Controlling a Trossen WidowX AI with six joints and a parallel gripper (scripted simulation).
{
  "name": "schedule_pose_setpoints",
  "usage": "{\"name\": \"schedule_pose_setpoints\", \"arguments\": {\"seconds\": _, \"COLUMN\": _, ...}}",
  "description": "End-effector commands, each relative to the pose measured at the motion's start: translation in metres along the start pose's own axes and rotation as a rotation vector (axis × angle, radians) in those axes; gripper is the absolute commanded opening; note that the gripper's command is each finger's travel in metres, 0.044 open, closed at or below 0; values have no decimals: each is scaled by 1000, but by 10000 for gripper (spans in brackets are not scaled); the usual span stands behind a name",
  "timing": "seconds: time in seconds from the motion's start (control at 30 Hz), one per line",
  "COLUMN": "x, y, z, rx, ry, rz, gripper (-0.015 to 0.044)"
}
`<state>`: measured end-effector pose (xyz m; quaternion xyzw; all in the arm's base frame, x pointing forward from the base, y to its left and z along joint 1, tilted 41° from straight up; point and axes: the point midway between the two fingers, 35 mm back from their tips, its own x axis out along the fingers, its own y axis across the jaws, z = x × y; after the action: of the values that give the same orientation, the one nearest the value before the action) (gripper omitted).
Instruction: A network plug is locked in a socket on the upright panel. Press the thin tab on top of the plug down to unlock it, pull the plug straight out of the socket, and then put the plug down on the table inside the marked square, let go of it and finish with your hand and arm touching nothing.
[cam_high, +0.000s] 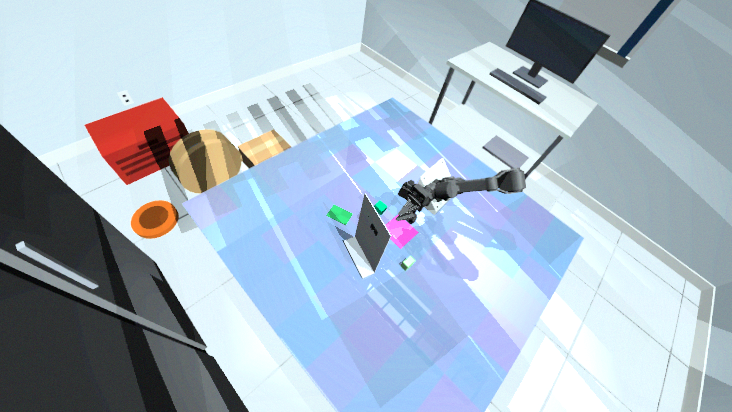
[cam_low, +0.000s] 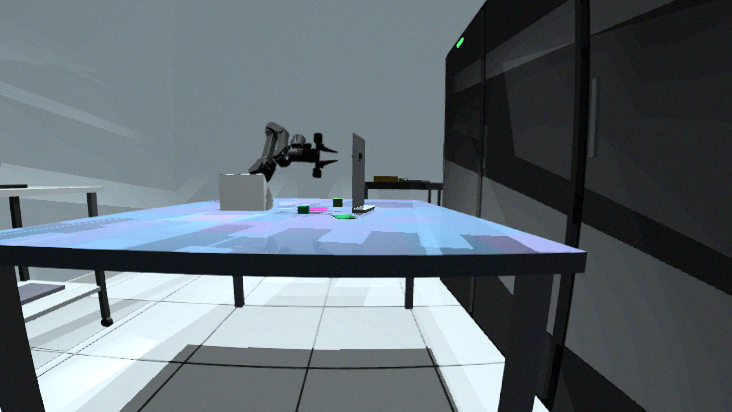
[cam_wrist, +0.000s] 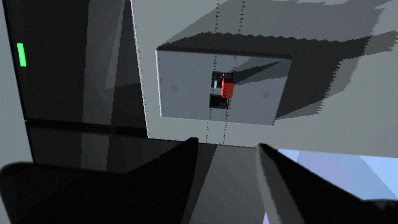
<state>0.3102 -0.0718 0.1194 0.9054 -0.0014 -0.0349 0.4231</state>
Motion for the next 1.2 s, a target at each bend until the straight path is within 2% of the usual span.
{"name": "schedule_pose_setpoints", "arguments": {"seconds": 0.0, "x": 8, "y": 2, "z": 2, "rx": 4, "ry": 2, "rz": 17, "gripper": 156}}
{"name": "schedule_pose_setpoints", "arguments": {"seconds": 1.17, "x": 57, "y": 2, "z": 15, "rx": 7, "ry": 5, "rz": 29, "gripper": 156}}
